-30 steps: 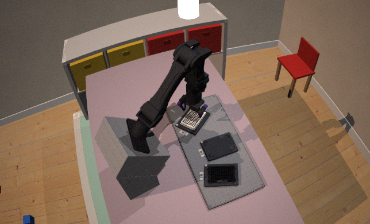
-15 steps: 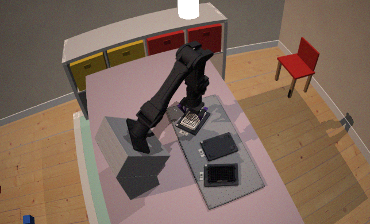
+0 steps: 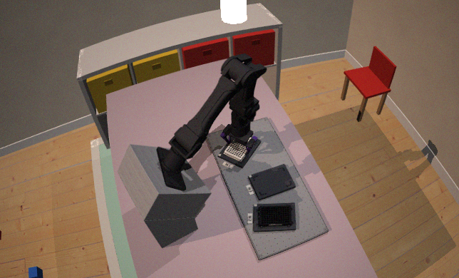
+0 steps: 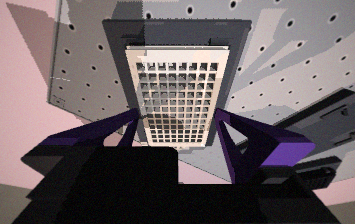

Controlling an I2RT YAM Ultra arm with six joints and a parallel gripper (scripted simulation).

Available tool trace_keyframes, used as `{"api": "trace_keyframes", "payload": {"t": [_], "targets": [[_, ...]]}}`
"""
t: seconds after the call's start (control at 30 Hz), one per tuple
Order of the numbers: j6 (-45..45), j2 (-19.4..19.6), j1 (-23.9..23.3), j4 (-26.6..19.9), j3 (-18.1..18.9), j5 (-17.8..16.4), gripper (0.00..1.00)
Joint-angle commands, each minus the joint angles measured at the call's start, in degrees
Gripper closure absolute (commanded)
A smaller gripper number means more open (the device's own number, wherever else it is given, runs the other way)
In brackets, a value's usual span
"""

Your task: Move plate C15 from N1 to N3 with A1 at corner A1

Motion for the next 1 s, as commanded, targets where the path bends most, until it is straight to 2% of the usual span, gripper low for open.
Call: {"api": "trace_keyframes", "payload": {"t": [0.0,0.1,0.17,0.97], "targets": [[-0.6,1.2,-0.6,2.0,1.6,-0.5,0.0],[-0.6,1.7,-0.1,2.4,1.8,-0.6,0.0],[-0.6,0.1,-0.1,2.3,1.8,-0.6,0.0],[-0.5,0.2,-0.1,2.1,1.7,-0.5,0.0]]}}
